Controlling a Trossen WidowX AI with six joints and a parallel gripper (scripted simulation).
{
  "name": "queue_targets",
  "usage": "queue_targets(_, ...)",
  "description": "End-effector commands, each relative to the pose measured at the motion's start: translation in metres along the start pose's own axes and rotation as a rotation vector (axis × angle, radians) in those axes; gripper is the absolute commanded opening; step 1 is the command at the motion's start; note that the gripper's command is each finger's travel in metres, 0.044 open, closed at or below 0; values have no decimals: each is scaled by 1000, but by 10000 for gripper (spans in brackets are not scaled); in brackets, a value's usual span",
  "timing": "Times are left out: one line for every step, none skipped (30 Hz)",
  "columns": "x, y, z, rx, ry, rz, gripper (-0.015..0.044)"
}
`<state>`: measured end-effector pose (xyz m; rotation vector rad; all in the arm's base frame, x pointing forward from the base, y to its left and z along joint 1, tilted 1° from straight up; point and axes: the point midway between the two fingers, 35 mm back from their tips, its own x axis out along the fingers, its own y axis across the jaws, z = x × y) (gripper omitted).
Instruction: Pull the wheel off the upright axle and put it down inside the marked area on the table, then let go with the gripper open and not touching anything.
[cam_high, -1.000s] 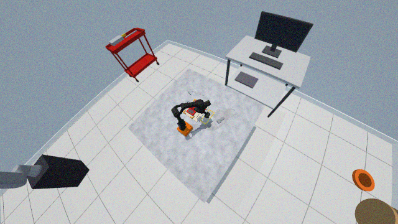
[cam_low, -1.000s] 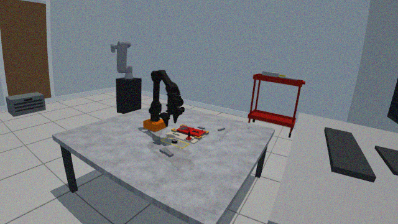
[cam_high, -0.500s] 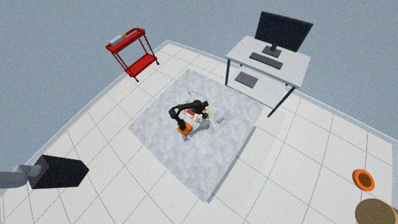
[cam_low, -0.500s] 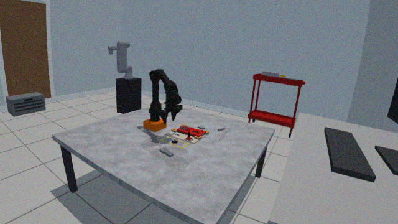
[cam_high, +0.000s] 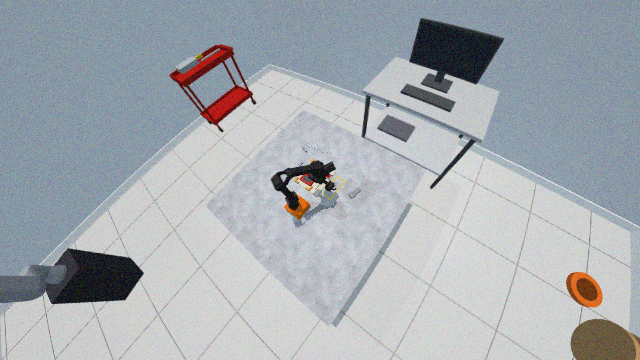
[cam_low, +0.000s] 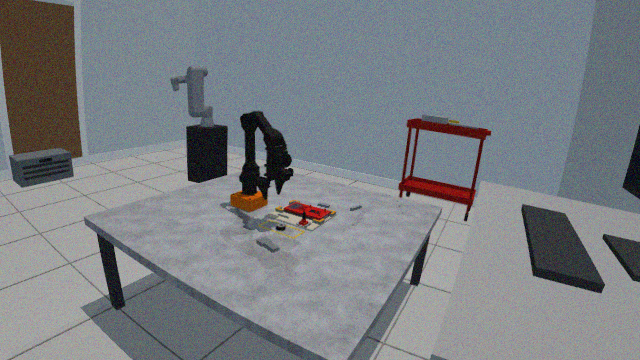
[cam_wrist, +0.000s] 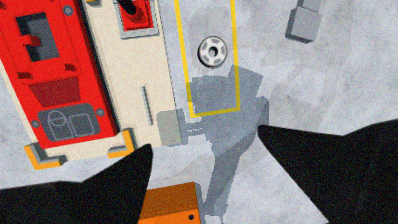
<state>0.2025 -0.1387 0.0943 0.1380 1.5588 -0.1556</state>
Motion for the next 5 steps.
queue_targets(1,1,-1,0,4,2,440)
queue_targets(1,1,-1,0,4,2,440)
queue_targets(1,1,-1,0,4,2,440)
queue_targets(1,1,-1,0,4,2,440)
queue_targets(1,1,-1,0,4,2,440)
